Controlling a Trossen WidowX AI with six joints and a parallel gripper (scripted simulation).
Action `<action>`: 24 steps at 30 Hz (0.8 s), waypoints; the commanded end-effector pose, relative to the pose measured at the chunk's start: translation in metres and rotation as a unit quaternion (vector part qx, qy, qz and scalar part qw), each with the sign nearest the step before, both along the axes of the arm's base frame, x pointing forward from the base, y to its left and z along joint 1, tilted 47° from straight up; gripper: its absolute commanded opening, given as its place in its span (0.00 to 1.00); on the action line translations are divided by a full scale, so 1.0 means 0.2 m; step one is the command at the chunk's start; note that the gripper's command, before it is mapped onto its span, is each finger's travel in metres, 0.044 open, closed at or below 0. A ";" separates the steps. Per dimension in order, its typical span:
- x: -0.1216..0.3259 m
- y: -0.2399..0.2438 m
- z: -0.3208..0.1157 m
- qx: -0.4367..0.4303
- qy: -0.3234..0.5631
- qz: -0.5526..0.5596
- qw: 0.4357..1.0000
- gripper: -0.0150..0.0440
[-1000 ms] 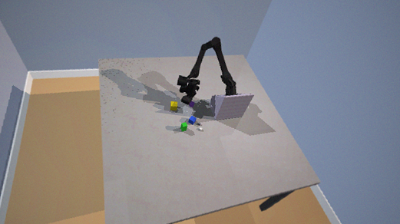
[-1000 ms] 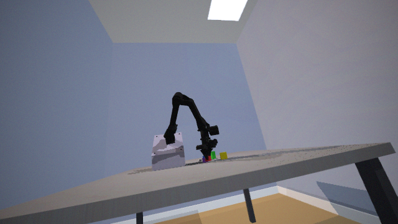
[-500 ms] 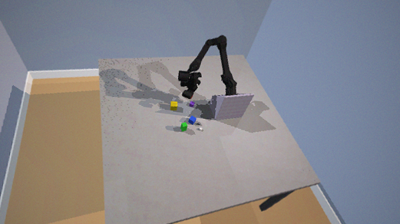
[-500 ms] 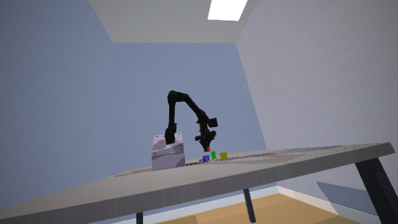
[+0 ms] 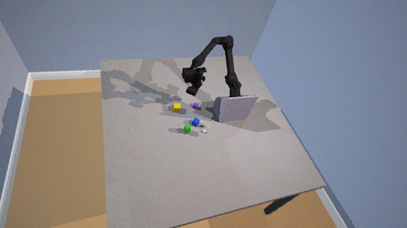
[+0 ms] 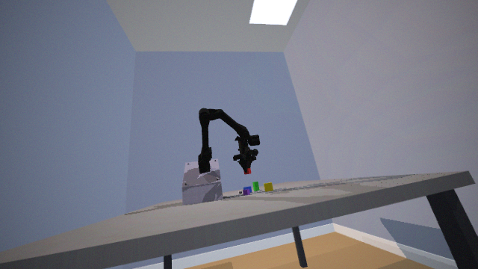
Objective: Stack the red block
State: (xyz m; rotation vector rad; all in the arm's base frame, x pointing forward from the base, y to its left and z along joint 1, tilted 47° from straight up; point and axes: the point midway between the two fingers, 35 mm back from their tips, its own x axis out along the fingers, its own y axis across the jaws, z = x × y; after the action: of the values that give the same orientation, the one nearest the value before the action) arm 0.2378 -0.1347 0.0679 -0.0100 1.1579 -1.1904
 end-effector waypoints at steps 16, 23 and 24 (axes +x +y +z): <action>0.19 0.15 -0.11 0.005 -0.004 0.003 1.000 0.25; 0.30 0.24 -0.20 0.009 -0.005 0.004 1.000 0.25; 0.31 0.25 -0.21 0.009 -0.005 0.004 1.000 0.25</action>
State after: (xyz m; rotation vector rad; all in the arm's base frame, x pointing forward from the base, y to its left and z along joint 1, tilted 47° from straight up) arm 0.2895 -0.0958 0.0353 -0.0008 1.1563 -1.1780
